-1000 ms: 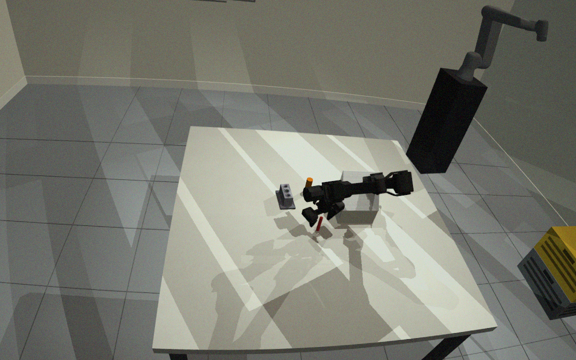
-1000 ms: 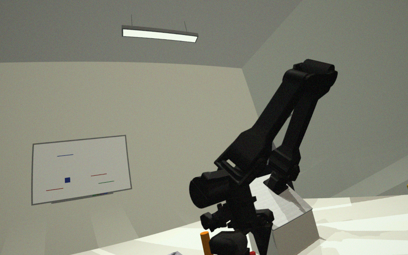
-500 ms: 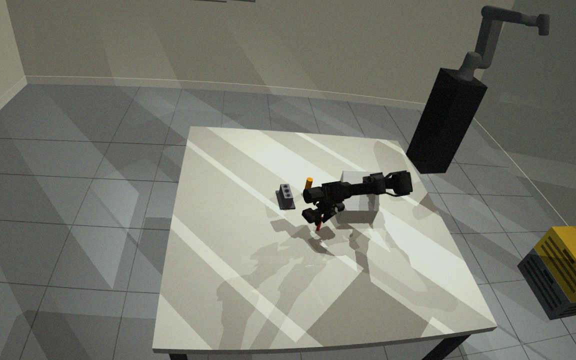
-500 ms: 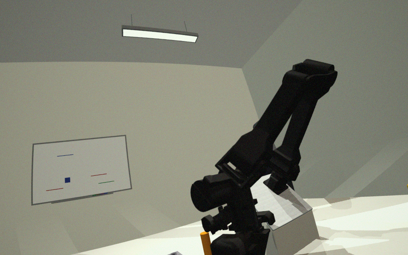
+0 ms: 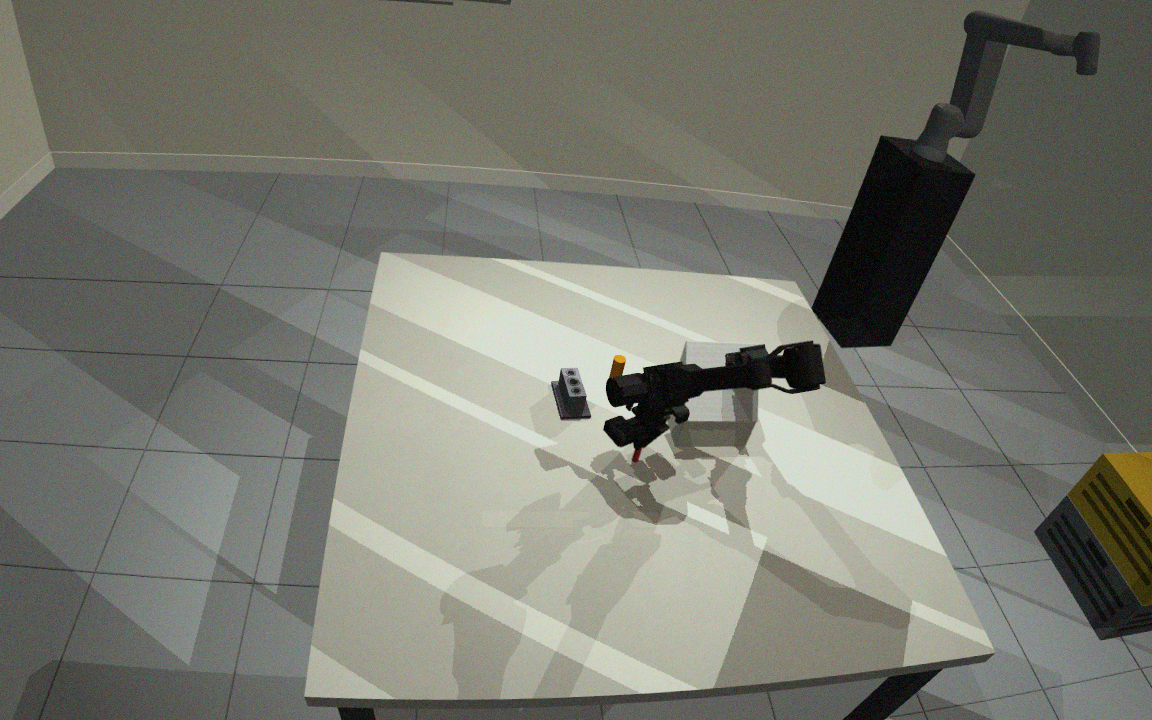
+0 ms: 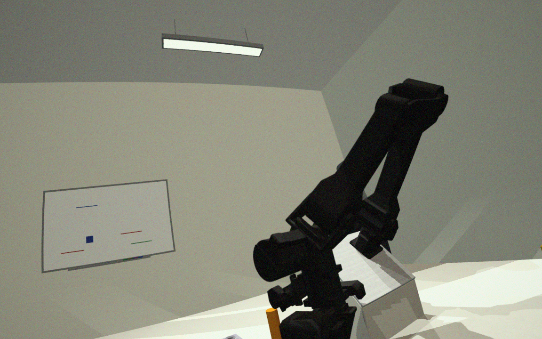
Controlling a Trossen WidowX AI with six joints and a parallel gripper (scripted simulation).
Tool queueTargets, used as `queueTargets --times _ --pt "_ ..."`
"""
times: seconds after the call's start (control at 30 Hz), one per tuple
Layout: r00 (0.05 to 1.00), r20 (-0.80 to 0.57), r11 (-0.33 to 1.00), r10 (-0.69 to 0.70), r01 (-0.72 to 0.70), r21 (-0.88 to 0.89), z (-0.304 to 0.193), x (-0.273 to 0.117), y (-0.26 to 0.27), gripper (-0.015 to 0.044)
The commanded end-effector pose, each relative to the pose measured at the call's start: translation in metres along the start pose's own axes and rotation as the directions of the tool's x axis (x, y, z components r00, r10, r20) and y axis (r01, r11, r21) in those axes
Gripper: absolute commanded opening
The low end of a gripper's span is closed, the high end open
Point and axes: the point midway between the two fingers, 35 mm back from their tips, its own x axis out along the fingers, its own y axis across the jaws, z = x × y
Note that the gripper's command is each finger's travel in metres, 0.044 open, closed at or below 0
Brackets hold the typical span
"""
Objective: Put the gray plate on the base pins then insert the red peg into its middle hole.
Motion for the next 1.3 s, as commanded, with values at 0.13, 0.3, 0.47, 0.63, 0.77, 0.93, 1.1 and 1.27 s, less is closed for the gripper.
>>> queueTargets --times 0.13,0.3,0.47,0.63,0.77,0.93,1.1,1.27 --pt "1.0 0.009 1.0 -0.003 0.003 0.002 0.004 -0.012 0.002 0.0" --pt "1.0 0.015 1.0 -0.006 0.006 0.002 0.007 -0.026 0.003 0.0" --pt "1.0 0.018 1.0 -0.008 0.008 0.002 0.009 -0.041 0.004 0.0" --pt "1.0 0.019 1.0 -0.009 0.009 0.002 0.011 -0.056 0.005 0.0" --pt "1.0 0.018 1.0 -0.009 0.009 0.002 0.013 -0.068 0.005 0.0" --pt "1.0 0.019 1.0 -0.01 0.01 0.006 0.014 -0.069 0.005 0.0" --pt "1.0 0.021 1.0 -0.01 0.01 0.006 0.024 -0.071 0.011 0.0" --pt "1.0 0.025 1.0 -0.012 0.011 0.004 0.037 -0.073 0.018 0.0"
